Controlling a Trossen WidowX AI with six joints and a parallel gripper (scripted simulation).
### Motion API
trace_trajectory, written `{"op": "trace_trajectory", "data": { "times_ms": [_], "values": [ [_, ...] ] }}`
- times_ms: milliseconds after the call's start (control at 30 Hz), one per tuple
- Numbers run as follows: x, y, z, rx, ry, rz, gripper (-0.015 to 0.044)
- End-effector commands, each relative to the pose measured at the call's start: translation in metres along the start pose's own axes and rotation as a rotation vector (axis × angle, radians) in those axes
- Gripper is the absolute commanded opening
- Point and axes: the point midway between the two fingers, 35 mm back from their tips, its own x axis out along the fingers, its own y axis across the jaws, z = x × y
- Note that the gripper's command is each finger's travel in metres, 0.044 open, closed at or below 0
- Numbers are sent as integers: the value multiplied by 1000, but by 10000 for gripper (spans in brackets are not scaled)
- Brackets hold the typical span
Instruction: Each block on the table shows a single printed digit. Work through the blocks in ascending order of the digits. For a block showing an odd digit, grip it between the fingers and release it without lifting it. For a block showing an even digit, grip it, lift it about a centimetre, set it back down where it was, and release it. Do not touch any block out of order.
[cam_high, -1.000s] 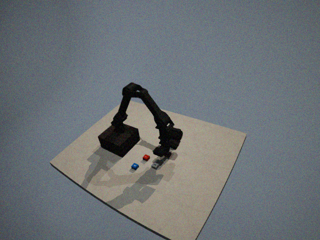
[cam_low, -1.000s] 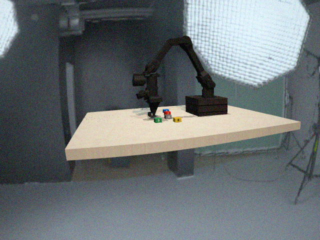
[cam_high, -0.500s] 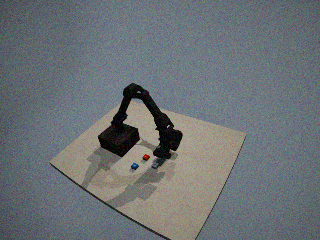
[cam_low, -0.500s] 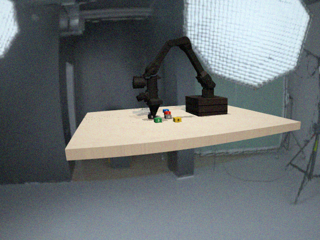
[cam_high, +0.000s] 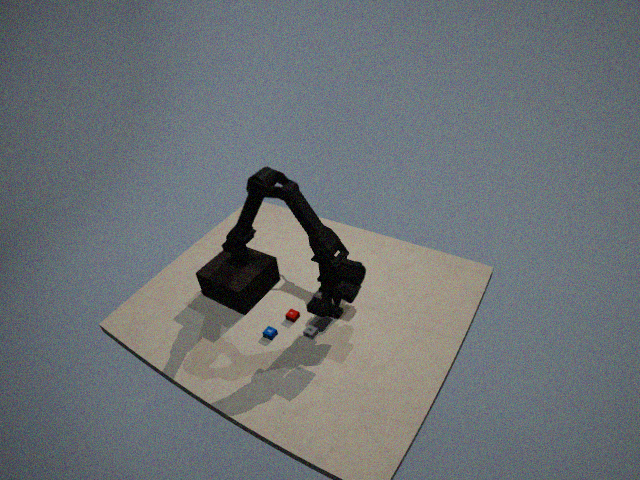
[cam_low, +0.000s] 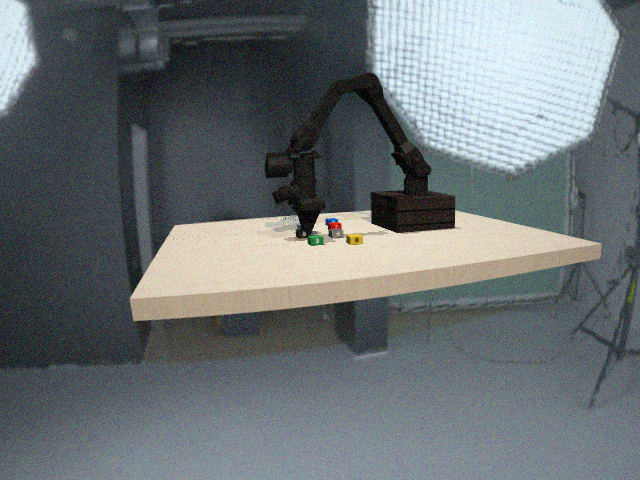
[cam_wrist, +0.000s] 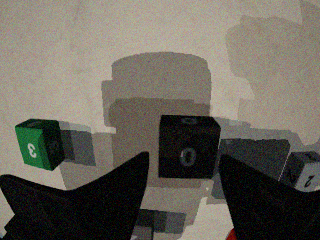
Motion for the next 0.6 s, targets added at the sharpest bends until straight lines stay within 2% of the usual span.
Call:
{"op": "trace_trajectory", "data": {
  "times_ms": [0,133,233,333,467,567],
  "values": [
    [0,0,0,5,-1,-1,304],
    [0,0,0,5,-1,-1,400],
    [-3,0,0,5,-1,-1,400],
    [-33,0,0,5,-1,-1,400],
    [-36,0,0,5,-1,-1,400],
    [-65,0,3,5,-1,-1,321]
  ]
}}
